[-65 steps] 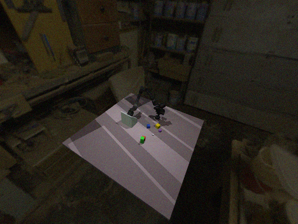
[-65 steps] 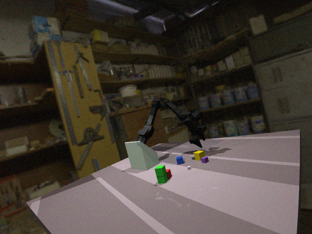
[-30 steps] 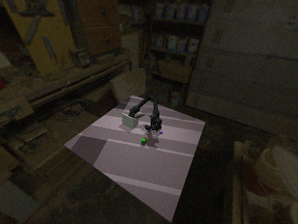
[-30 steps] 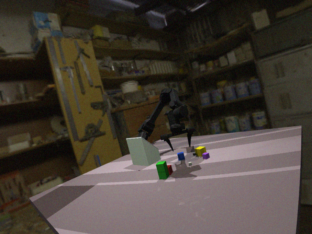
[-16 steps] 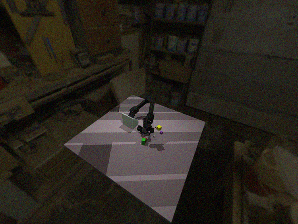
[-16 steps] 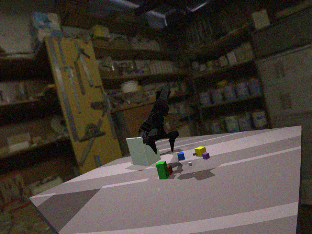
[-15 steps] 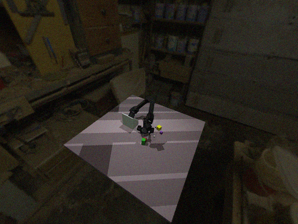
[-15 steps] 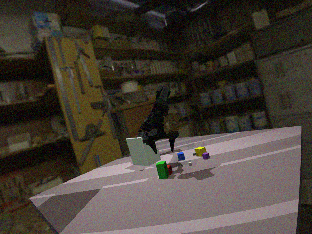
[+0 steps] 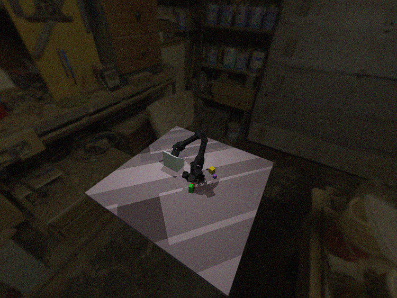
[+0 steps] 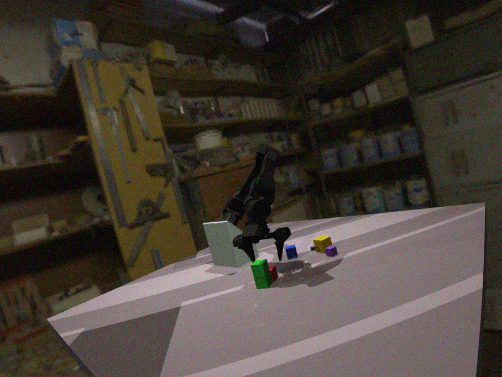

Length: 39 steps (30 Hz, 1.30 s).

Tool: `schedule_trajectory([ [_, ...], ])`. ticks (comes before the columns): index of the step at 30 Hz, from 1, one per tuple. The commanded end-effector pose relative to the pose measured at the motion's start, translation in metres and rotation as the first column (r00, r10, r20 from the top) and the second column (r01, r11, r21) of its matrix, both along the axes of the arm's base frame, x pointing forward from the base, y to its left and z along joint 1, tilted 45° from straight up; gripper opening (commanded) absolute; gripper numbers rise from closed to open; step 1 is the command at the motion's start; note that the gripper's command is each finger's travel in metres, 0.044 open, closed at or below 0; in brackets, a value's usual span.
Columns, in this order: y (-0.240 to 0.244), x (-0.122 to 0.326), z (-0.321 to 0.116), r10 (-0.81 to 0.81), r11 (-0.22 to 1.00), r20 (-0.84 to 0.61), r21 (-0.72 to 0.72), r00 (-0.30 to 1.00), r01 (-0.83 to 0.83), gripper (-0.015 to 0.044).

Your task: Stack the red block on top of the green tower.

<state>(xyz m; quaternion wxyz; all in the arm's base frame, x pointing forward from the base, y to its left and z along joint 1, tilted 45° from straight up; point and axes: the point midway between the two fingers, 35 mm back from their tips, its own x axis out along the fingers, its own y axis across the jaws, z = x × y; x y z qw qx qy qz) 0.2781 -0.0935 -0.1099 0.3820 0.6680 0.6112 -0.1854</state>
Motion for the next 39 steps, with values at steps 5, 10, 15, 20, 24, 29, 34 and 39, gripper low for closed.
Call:
schedule_trajectory([
  [5, 0.006, 0.002, -0.007, -0.006, 1.0, -0.002, 0.006, 1.0, 0.006, 0.044],
  [10, 0.012, 0.004, -0.013, -0.006, 1.0, -0.002, 0.005, 1.0, 0.006, 0.044],
  [15, 0.017, 0.006, -0.019, -0.007, 1.0, -0.002, 0.006, 1.0, 0.007, 0.044],
  [20, 0.023, 0.007, -0.024, -0.006, 1.0, -0.002, 0.006, 1.0, 0.007, 0.044],
  [24, 0.028, 0.008, -0.029, -0.006, 1.0, -0.001, 0.007, 1.0, 0.006, 0.044],
  [29, 0.034, 0.009, -0.034, -0.006, 1.0, -0.001, 0.008, 1.0, 0.006, 0.044],
  [34, 0.035, 0.01, -0.036, -0.006, 1.0, -0.001, 0.008, 1.0, 0.006, 0.044],
  [39, 0.035, 0.01, -0.036, -0.006, 1.0, -0.001, 0.008, 1.0, 0.006, 0.044],
])
